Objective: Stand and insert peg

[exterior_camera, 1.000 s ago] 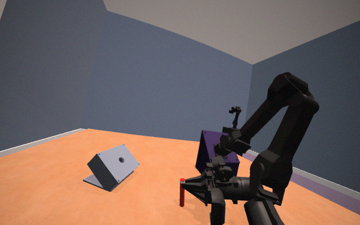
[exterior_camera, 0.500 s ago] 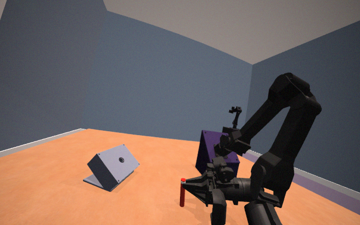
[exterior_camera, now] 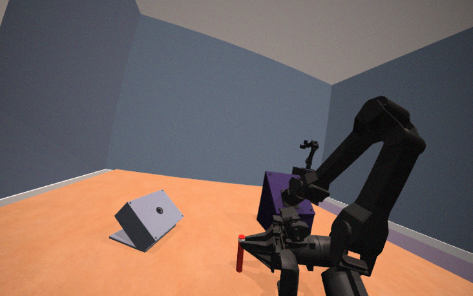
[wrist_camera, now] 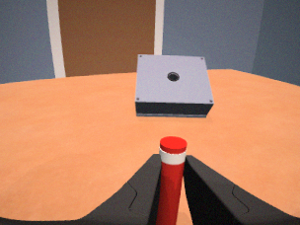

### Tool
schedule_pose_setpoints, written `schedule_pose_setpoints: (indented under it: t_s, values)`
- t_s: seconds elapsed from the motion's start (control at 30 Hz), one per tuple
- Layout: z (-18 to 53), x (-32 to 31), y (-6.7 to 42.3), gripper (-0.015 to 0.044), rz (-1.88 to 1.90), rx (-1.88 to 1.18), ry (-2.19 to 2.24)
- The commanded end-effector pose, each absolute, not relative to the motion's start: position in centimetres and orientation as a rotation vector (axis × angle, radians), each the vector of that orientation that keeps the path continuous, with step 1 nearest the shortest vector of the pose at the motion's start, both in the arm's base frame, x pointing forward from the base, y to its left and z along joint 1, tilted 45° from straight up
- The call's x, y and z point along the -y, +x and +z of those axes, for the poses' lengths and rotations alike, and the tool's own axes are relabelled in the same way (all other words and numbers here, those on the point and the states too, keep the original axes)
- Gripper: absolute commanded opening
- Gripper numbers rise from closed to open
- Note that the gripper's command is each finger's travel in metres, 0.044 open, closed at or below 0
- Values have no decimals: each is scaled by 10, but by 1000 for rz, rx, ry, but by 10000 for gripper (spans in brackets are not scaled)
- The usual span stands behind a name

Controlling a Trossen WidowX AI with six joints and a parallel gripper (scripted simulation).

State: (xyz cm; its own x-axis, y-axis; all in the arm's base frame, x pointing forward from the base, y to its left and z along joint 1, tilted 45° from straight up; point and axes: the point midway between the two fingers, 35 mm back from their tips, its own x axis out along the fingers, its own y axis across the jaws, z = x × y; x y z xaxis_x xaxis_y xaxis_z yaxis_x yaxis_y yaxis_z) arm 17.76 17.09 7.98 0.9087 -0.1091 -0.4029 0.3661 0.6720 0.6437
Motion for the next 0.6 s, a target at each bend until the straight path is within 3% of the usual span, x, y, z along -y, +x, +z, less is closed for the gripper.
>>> schedule_pose_setpoints:
  t_s: [0.0,0.57]
  values:
    - [79,-173,176,49,-273,-348,793]
    - [79,-174,174,49,-279,-330,790]
